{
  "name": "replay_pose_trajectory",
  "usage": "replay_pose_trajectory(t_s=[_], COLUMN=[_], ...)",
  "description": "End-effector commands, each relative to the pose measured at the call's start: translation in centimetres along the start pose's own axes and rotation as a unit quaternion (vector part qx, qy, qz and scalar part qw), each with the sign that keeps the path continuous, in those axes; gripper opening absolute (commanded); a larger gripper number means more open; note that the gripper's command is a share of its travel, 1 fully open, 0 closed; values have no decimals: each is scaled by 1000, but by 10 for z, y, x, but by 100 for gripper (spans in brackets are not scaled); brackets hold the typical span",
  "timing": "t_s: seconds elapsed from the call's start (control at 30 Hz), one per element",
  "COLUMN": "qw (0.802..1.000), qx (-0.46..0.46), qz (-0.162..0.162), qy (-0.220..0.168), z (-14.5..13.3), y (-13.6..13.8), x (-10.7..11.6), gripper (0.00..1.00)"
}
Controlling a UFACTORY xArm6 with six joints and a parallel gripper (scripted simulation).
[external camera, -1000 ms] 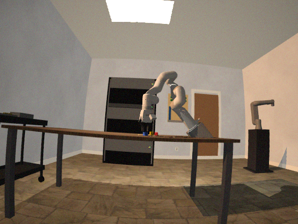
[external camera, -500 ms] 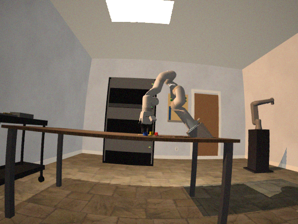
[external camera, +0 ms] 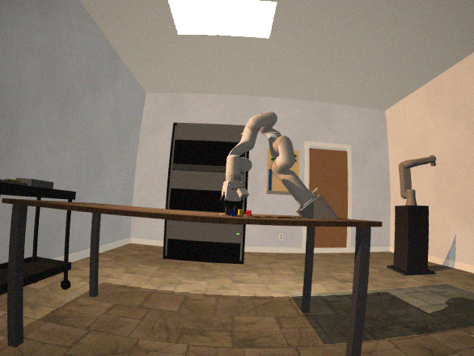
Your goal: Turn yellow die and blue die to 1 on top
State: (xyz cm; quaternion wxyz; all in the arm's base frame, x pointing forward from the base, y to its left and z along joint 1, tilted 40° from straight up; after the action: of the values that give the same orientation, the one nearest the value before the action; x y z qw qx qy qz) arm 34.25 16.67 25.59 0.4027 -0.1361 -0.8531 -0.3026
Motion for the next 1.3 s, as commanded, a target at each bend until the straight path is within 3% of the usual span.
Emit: replay_pose_trajectory(t_s=[0.0,1.07,1.1,1.27], qw=[1000,1000,1000,1000], qx=[0,0,0,0], qz=[-2,-2,-2,-2], qy=[-1,-1,-1,-1], z=[-1,-1,-1,-1], y=[1,1,1,1], x=[-1,-1,-1,-1], gripper=[47,47,27,27])
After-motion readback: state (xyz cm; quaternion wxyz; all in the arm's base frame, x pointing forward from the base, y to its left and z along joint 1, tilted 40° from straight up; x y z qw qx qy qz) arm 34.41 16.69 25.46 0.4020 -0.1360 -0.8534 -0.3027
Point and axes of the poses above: the point where the finger pads meet when closed, its own x axis back along the fingers, its own y axis across the jaws, z = x × y, the point moved 4 cm from there along x, back along the fingers, and after that the axes turned 12 degrees about x, right-handed, at the moved point
